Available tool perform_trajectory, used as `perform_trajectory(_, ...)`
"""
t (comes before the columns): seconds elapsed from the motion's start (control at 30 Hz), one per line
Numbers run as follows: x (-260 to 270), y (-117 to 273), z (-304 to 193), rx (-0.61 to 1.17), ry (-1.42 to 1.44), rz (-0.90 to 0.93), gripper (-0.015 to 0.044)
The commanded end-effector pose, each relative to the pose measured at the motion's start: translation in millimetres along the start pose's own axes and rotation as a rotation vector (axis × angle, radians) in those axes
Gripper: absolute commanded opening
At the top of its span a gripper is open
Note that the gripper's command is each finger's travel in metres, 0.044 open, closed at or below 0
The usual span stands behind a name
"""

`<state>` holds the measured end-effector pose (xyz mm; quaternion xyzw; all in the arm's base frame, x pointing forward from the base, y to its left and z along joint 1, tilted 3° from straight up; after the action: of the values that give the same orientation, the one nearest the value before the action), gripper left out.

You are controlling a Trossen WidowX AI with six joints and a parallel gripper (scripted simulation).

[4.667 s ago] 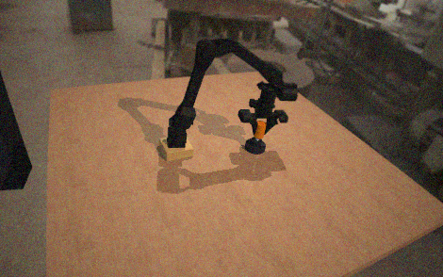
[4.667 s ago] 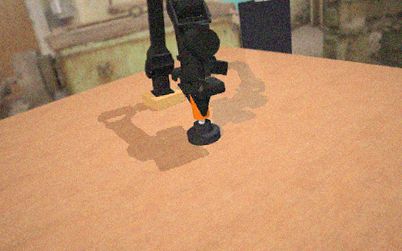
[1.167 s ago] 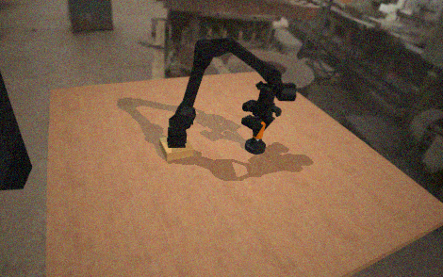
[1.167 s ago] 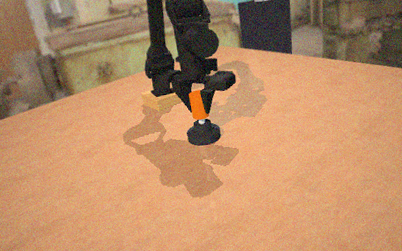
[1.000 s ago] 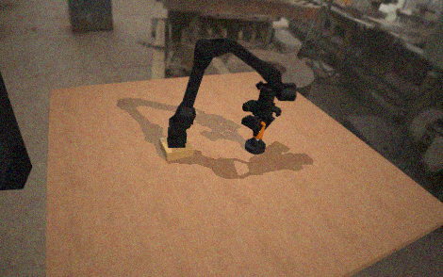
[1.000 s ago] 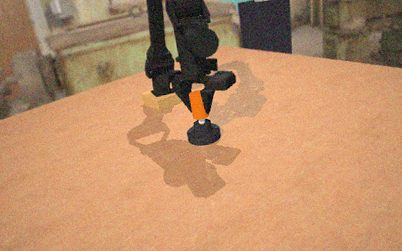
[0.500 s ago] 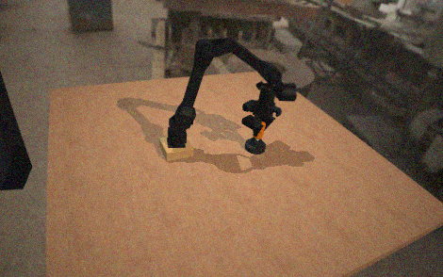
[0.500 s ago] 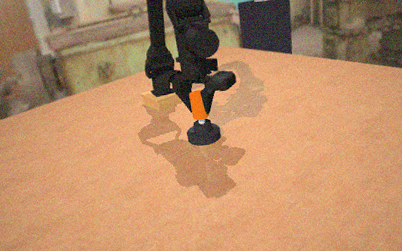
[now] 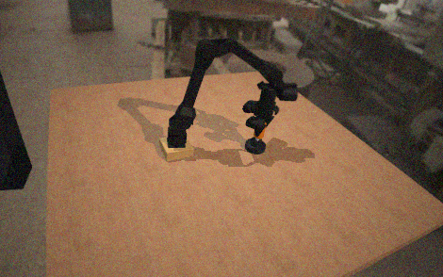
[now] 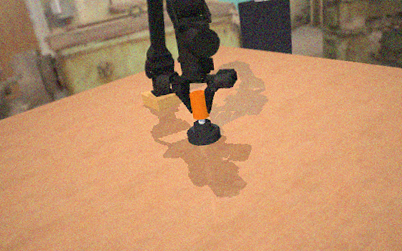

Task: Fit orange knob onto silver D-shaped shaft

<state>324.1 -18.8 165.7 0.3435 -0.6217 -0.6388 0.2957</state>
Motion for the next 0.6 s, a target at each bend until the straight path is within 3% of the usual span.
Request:
perform_trajectory(0.0, -1.1, -1.1, -1.4, 0.010, 0.015, -0.005, 0.0000)
perform_trajectory(0.57, -1.0, -1.9, -1.1, 0.010, 0.015, -0.005, 0.0000)
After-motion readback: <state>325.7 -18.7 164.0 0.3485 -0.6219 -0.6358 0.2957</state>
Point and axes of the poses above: the point midway between the two fingers, 35 mm back from their tips, its own y axis back along the fingers, its own x axis across the jaws, z = x × y, the point moved 8 cm from there along y, back along the fingers, and after that the axes turned 8 degrees about y, right-handed, at the moved point
